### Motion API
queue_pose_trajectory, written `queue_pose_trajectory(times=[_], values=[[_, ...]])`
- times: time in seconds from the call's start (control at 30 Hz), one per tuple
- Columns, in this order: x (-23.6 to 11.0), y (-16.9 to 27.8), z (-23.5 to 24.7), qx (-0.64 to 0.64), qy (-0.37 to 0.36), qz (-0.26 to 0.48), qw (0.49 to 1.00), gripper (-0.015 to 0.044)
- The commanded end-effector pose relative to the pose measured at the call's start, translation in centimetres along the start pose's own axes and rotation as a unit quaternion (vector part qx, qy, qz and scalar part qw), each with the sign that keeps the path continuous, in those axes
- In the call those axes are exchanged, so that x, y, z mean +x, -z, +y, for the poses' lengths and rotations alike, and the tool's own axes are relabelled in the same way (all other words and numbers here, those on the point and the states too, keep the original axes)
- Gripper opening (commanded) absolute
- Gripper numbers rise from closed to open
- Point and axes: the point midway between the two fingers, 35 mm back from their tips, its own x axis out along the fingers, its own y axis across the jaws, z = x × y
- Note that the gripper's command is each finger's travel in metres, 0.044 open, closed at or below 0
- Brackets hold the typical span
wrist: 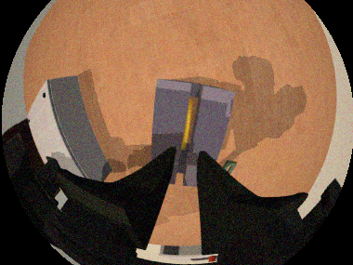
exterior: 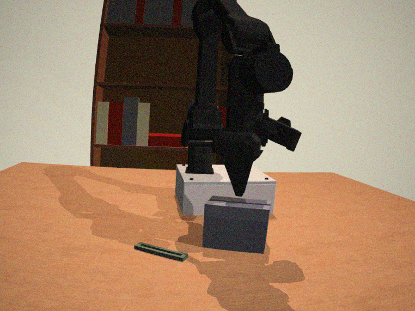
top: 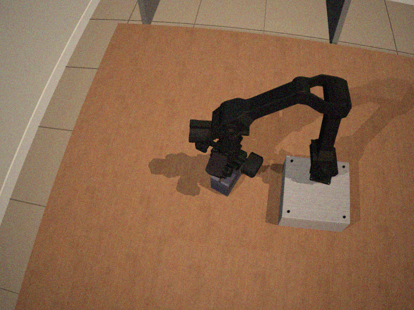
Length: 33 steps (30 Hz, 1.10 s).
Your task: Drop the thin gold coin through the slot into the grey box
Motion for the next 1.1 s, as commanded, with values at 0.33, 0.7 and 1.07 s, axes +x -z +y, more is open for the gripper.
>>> queue_pose_trajectory(times=[0.33,0.7,1.07], values=[[-0.3,0.0,0.0,0.000,0.000,0.000,1.000,0.0213],[-6.1,0.2,0.3,0.000,0.000,0.000,1.000,0.0440],[-6.1,0.2,0.3,0.000,0.000,0.000,1.000,0.0440]])
